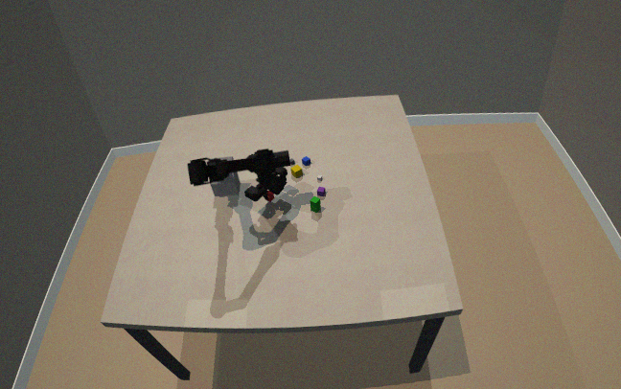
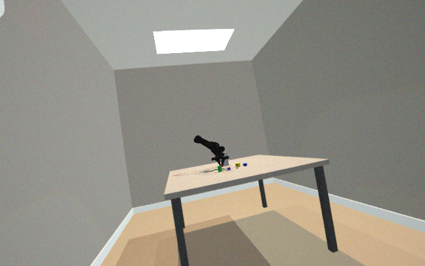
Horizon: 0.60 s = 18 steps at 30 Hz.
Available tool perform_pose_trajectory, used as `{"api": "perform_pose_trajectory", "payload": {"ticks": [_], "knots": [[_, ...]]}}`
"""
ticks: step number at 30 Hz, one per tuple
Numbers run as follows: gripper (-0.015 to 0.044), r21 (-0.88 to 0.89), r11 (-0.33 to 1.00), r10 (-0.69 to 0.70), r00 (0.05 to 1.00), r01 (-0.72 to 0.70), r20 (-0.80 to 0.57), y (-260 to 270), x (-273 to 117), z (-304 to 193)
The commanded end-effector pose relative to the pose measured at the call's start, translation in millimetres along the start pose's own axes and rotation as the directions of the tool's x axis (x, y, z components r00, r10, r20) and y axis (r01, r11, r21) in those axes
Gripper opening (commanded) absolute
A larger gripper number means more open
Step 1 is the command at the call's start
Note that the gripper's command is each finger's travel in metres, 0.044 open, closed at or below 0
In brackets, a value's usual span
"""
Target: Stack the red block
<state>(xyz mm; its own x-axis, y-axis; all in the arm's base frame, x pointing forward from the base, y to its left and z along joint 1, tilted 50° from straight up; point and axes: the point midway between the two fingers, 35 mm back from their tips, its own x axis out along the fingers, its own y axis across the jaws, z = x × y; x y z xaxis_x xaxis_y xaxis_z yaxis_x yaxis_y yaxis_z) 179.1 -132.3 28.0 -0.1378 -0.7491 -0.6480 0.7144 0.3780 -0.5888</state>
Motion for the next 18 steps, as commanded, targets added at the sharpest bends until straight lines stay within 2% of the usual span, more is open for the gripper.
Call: {"api": "perform_pose_trajectory", "payload": {"ticks": [1,18], "knots": [[0.0,0.013,1.0,0.012,1.0,-0.012,0.008,2,-16,5],[0.0,0.012,1.0,0.014,1.0,-0.014,0.006,2,-85,4]]}}
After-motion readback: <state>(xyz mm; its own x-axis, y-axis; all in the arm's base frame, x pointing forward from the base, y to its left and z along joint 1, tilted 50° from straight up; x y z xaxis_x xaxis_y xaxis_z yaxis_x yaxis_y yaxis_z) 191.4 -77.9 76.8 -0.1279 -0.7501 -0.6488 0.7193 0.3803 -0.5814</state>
